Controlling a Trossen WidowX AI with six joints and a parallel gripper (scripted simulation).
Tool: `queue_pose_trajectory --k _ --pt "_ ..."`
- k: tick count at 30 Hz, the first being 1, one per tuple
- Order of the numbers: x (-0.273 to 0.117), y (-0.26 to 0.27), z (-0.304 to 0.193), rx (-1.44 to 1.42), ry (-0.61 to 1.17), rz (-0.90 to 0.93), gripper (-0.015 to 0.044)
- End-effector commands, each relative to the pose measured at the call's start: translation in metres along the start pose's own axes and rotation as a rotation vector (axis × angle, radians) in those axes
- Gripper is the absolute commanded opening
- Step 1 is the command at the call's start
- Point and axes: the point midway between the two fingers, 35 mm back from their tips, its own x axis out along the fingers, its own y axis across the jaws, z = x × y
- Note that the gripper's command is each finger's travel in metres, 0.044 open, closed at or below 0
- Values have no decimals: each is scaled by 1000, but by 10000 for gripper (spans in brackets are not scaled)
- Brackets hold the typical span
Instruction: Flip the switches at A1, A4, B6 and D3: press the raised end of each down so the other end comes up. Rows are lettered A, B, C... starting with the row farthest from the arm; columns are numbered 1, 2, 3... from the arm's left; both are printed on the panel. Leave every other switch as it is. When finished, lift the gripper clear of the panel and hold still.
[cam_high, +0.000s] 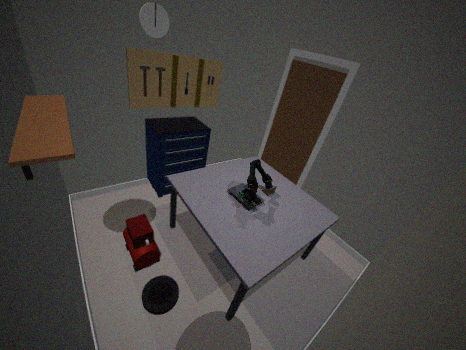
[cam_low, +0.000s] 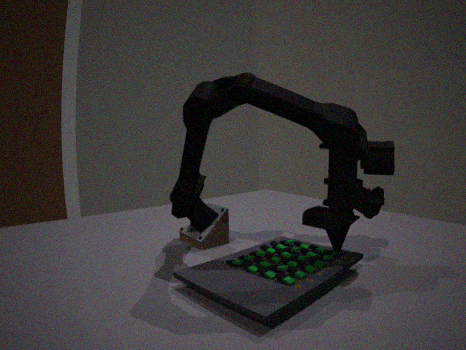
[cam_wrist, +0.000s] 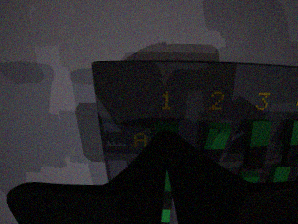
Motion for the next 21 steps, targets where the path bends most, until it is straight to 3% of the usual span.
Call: queue_pose_trajectory --k 1,13,18,21 --pt "2 -1 0 -2 0 -3 0" --pt "4 -1 1 -2 0 -3 0" --pt "-52 0 -1 -2 -21 0 0" --pt "-62 0 -2 -3 -25 -1 0"
